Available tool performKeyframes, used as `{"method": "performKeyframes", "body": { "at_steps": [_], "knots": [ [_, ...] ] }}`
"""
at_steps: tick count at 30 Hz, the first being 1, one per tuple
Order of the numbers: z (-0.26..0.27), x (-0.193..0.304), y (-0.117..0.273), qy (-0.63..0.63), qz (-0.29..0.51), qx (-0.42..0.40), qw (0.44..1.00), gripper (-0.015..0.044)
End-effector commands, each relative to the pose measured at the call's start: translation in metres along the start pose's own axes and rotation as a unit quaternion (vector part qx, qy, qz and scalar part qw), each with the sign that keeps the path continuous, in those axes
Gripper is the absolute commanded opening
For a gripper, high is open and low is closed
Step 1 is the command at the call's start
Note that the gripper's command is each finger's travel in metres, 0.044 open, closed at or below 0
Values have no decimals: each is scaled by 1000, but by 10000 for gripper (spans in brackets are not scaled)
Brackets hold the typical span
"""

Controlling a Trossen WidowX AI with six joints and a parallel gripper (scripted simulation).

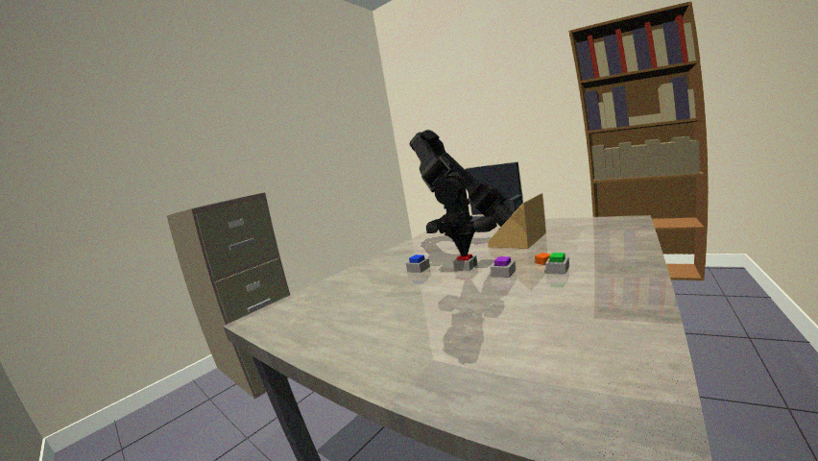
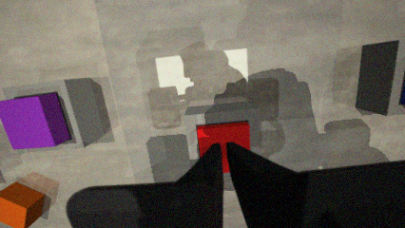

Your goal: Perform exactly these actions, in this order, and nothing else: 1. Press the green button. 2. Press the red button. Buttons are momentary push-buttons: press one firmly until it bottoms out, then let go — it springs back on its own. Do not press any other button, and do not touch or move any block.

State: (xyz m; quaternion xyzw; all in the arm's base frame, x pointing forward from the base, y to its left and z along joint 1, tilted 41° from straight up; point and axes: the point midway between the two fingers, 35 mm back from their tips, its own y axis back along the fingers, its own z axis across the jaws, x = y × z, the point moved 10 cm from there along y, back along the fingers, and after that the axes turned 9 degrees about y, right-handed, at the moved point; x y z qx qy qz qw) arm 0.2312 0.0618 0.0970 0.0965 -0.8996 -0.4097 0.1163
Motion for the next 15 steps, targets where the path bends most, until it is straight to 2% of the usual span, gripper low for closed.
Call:
{"method": "performKeyframes", "body": {
  "at_steps": [1,8,12,15],
  "knots": [
    [0,1,-1,4,1,3,1000,20],
    [0,1,-1,4,1,3,1000,20],
    [0,0,29,3,1,2,1000,20],
    [0,0,32,4,1,2,1000,20]
  ]
}}
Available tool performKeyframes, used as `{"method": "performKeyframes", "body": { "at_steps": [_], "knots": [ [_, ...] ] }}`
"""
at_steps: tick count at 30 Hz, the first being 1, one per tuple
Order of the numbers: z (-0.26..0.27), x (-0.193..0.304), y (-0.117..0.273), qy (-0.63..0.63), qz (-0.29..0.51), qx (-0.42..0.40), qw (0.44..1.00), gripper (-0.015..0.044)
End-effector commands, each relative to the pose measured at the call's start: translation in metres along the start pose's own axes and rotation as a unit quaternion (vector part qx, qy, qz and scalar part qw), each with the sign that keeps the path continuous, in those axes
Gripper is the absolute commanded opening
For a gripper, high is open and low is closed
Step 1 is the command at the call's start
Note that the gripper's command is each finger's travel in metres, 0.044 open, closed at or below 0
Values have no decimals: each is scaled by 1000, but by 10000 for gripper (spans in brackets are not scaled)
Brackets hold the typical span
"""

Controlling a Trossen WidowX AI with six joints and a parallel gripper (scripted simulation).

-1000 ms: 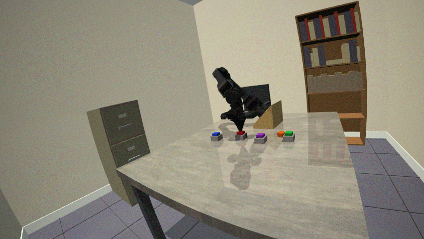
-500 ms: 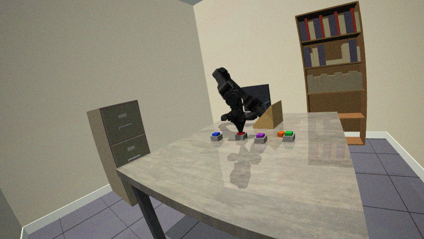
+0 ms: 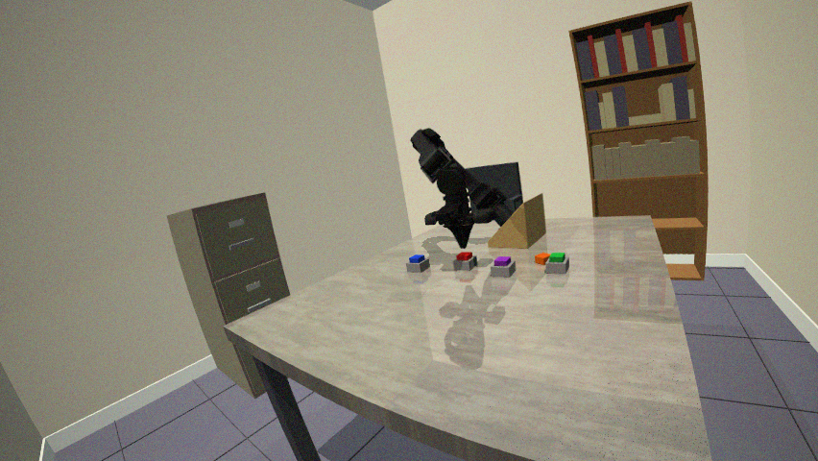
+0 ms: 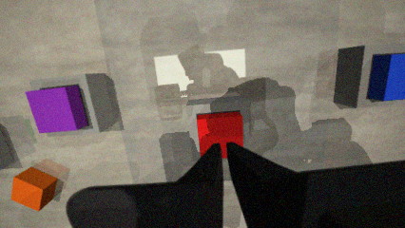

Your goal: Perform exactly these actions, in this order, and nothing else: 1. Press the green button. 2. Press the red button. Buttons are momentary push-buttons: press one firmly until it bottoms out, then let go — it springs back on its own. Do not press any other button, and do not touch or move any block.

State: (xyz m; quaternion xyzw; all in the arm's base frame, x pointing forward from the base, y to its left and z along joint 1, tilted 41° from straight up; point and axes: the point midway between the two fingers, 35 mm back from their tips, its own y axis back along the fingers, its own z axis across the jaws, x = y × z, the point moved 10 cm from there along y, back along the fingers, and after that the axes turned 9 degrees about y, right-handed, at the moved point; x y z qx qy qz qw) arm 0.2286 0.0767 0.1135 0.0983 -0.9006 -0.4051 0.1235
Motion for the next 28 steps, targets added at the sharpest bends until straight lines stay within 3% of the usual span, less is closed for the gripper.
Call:
{"method": "performKeyframes", "body": {
  "at_steps": [1,6,15,20,28],
  "knots": [
    [-1,0,10,-4,-1,-2,1000,20],
    [36,-28,30,-2,-6,-13,1000,151],
    [169,-60,70,-1,-7,-22,1000,387],
    [241,-51,78,-4,-4,-14,1000,400],
    [245,-50,78,-4,-4,-13,1000,400]
  ]
}}
